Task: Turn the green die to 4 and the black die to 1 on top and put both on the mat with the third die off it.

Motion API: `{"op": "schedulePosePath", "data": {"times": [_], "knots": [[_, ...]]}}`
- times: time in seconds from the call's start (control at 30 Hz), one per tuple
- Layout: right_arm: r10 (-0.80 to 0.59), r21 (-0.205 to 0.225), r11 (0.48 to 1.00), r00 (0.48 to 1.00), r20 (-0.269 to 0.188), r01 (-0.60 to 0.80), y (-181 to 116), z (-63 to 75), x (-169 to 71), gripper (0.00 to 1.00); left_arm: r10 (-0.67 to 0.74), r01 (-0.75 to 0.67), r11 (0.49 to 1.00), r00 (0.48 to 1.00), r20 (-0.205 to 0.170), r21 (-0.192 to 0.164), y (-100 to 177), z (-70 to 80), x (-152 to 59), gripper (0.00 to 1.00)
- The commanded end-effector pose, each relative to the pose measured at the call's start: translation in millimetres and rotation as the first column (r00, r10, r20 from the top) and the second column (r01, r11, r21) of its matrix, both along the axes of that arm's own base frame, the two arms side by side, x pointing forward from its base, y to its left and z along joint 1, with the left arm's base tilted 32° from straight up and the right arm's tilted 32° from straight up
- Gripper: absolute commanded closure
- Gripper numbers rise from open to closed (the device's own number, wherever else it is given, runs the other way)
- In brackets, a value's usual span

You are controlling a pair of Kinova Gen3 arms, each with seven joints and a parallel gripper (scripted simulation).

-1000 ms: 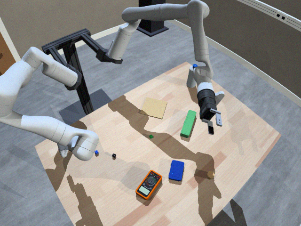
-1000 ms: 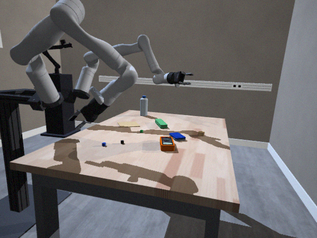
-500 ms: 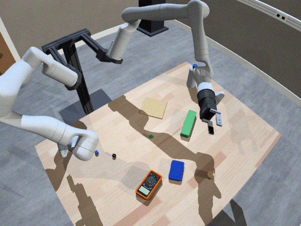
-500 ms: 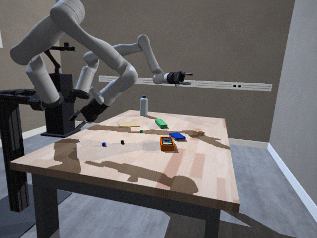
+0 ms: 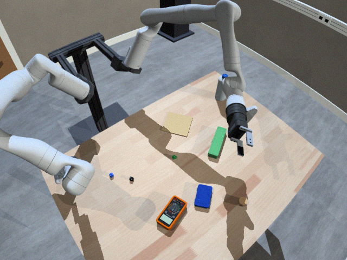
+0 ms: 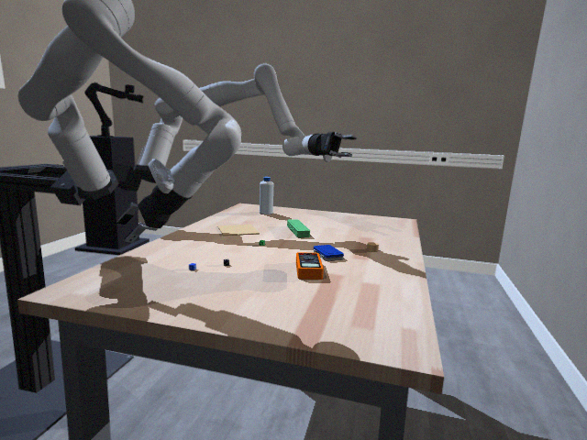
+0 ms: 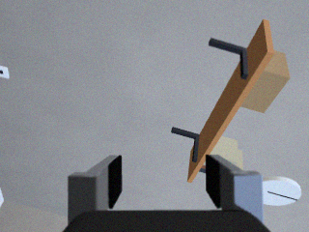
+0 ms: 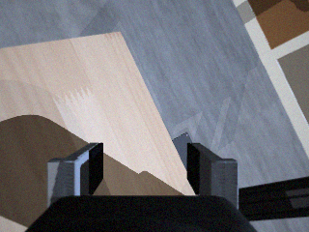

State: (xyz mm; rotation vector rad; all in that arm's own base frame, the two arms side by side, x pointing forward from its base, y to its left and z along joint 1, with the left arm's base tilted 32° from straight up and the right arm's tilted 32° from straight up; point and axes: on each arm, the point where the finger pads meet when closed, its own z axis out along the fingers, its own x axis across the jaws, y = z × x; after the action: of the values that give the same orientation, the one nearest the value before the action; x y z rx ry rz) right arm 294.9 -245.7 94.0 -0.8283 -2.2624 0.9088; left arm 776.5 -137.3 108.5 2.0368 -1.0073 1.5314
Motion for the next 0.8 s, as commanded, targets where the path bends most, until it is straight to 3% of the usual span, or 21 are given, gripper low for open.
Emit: {"op": "schedulePosePath", "data": {"times": [0.0,0.17,0.3,0.5,0.57,0.63,0.77], "knots": [[-0.044,-0.005,0.999,0.998,0.036,0.044,-5.8,5.2,-3.5,0.0,-0.003,0.003,1.0,1.0,0.002,0.0,-2.0,1.3,0.0,0.0],[-0.254,-0.022,0.965,0.948,0.193,0.263,-33.5,28.5,-24.3,0.0,-0.028,0.029,1.0,1.0,-0.012,0.01,-13.6,-6.8,-5.3,0.0],[-0.434,-0.017,0.884,0.833,0.342,0.467,-59.0,52.3,-46.5,0.0,-0.058,0.058,0.998,0.998,-0.029,0.021,-26.8,-16.2,-11.8,0.0],[-0.587,0.015,0.742,0.638,0.498,0.67,-85.9,81.0,-74.0,0.0,-0.116,0.119,0.992,0.991,-0.065,0.044,-53.2,-35.8,-26.3,0.0],[-0.587,0.015,0.742,0.638,0.498,0.67,-85.9,81.0,-74.0,0.0,-0.116,0.119,0.992,0.991,-0.065,0.044,-53.2,-35.8,-26.3,0.0],[-0.641,0.044,0.646,0.51,0.574,0.762,-99.8,97.7,-90.1,0.0,-0.14,0.144,0.988,0.987,-0.08,0.054,-63.5,-43.7,-32.6,0.0],[-0.67,0.079,0.548,0.38,0.637,0.833,-112.0,114.0,-105.9,0.0,-0.192,0.201,0.977,0.975,-0.115,0.075,-86.0,-61.9,-47.9,0.0]]}}
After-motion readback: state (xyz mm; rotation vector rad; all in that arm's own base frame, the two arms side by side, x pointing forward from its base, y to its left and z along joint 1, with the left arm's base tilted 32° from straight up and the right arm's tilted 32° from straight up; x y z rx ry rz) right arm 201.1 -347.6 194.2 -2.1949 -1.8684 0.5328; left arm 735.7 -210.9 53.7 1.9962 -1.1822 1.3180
